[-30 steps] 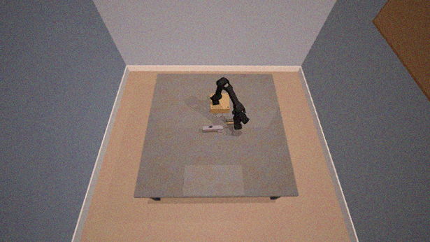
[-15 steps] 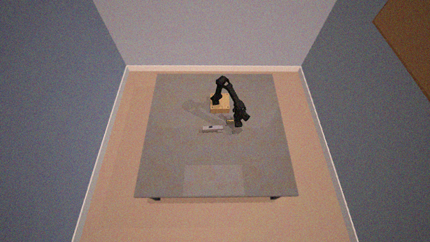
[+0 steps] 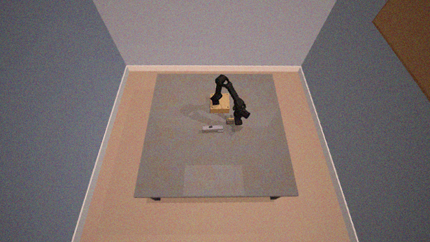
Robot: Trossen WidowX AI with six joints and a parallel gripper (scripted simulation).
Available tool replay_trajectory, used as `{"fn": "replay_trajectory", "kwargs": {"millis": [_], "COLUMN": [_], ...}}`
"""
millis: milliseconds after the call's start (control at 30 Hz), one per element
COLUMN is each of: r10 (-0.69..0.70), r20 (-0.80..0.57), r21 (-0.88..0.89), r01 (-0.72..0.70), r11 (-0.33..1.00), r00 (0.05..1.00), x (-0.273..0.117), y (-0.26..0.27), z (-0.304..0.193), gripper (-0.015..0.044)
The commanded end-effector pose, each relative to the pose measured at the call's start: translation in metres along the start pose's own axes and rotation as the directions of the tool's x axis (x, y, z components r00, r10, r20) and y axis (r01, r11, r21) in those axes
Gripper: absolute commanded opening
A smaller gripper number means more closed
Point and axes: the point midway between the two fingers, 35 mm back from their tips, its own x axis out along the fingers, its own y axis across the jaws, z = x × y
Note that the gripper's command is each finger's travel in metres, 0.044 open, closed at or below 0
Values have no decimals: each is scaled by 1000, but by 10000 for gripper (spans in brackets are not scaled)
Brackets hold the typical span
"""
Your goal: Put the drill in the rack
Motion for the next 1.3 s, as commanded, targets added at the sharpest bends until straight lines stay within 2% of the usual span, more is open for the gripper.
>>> {"fn": "replay_trajectory", "kwargs": {"millis": [0, 1267], "r10": [6, 6], "r20": [-2, -2], "r21": [4, 4], "r01": [-6, -6], "r11": [1000, 1000], "r00": [1000, 1000], "x": [3, 45], "y": [8, 7], "z": [-1, -1], "gripper": [0, 0]}}
